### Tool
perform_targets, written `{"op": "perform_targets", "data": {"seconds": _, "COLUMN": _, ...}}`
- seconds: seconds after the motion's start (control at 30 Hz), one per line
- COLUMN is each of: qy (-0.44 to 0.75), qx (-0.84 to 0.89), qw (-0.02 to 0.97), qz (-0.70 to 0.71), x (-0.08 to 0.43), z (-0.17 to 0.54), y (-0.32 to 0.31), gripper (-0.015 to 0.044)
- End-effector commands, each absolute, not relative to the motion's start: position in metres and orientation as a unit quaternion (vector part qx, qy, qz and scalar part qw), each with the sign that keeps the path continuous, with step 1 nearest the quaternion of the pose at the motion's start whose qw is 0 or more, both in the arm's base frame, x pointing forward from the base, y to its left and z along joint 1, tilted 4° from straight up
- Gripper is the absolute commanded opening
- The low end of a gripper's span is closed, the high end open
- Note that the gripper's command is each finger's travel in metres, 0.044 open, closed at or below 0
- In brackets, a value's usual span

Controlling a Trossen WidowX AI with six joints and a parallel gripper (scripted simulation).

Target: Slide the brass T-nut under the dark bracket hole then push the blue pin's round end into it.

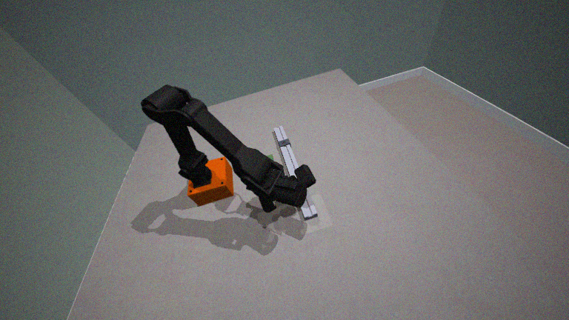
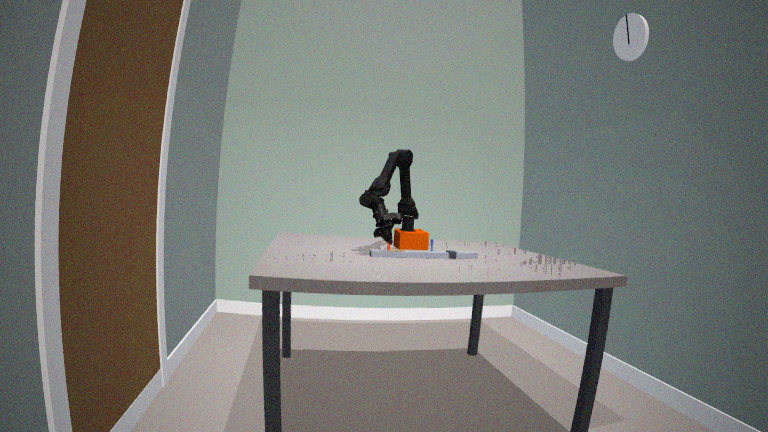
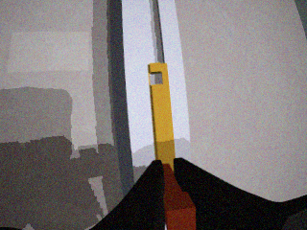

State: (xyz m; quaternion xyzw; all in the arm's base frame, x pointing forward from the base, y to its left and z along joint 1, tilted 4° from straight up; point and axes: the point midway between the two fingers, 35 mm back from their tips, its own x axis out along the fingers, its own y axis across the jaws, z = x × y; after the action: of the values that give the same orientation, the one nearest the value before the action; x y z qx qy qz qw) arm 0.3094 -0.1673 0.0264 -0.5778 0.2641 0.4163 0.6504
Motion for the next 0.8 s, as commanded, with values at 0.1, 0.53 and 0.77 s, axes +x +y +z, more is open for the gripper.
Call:
{"op": "perform_targets", "data": {"seconds": 0.1, "qy": 0.272, "qx": -0.573, "qw": 0.65, "qz": 0.42, "x": 0.3108, "z": 0.0273, "y": -0.168, "gripper": -0.015}}
{"op": "perform_targets", "data": {"seconds": 0.53, "qy": 0.282, "qx": -0.565, "qw": 0.646, "qz": 0.429, "x": 0.3124, "z": 0.0281, "y": -0.168, "gripper": -0.015}}
{"op": "perform_targets", "data": {"seconds": 0.77, "qy": 0.288, "qx": -0.561, "qw": 0.643, "qz": 0.434, "x": 0.3133, "z": 0.0286, "y": -0.168, "gripper": -0.015}}
